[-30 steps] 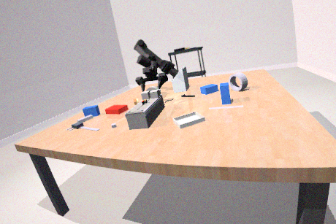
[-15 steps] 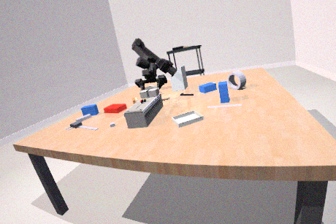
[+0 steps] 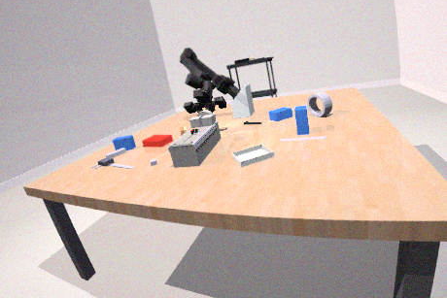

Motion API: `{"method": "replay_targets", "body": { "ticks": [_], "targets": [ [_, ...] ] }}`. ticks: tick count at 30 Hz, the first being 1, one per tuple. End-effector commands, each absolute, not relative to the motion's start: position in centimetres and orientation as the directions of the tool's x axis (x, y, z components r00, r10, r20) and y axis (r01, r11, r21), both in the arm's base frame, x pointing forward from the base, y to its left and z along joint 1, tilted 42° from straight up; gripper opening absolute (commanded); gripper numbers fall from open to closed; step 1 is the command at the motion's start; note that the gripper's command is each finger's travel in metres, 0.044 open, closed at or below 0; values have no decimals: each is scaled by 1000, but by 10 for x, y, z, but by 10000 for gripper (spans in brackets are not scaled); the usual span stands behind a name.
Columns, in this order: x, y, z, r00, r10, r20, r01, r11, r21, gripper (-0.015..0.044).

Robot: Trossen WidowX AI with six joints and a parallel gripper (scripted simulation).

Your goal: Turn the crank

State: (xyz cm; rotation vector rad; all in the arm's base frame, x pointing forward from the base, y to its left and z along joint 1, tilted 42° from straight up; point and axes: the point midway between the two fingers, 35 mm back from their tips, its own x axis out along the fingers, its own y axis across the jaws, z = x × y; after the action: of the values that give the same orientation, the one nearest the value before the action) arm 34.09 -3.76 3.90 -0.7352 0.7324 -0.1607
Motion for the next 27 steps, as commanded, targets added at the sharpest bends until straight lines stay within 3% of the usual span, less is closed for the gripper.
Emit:
{"method": "replay_targets", "body": {
  "ticks": [1, 27],
  "targets": [
    [341, -37, 39, 745, -377, -550, -115, 739, -663, 0],
    [342, -53, 11, 745, -378, -550, -116, 739, -664, 0]
  ]
}}
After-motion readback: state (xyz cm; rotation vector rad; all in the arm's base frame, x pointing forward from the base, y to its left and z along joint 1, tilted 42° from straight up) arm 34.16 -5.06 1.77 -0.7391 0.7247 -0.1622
